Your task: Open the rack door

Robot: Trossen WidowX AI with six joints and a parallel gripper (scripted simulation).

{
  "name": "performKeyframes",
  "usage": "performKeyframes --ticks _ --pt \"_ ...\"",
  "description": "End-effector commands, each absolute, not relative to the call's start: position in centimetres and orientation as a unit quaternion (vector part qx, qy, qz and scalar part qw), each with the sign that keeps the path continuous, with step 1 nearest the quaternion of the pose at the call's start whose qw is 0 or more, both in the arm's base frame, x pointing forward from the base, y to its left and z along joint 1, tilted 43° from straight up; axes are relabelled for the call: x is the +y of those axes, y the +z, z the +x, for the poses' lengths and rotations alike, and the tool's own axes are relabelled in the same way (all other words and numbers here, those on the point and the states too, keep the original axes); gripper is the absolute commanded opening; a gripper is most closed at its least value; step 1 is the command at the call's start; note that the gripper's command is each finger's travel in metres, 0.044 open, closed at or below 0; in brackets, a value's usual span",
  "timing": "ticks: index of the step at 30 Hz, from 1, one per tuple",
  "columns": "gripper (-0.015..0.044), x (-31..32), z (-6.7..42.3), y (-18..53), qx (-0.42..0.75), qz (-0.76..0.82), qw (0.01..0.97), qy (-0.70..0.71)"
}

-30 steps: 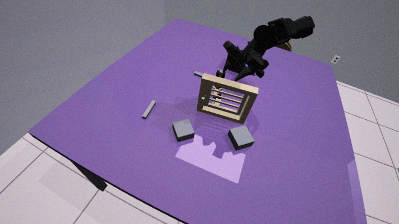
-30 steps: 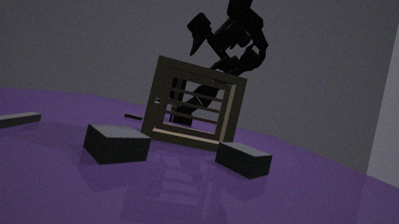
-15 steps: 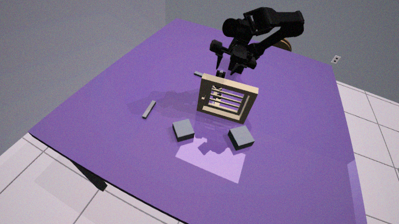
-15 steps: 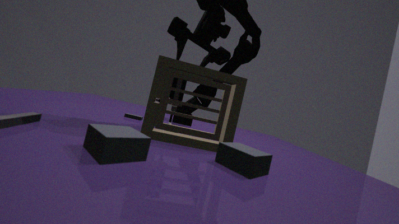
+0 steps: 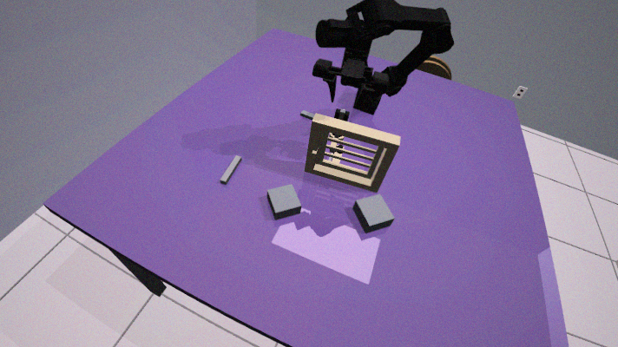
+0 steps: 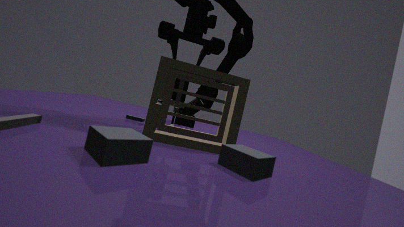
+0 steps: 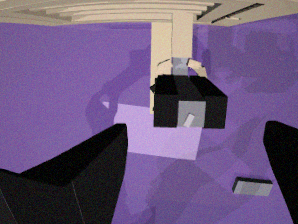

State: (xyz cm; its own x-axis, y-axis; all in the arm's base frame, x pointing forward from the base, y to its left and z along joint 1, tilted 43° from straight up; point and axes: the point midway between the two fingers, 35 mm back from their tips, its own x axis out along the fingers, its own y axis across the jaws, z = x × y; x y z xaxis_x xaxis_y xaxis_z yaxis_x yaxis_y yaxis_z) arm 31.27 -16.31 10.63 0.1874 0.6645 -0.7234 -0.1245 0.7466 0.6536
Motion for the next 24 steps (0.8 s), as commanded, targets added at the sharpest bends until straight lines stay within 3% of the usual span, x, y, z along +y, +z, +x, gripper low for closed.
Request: performKeyframes --ticks 1,24 --pt "0.0296 -16.2 31.5 10.6 0.577 0.235 0.733 0.273" --pt "0.0296 -13.7 32.1 7.9 0.604 0.236 0.712 0.272"
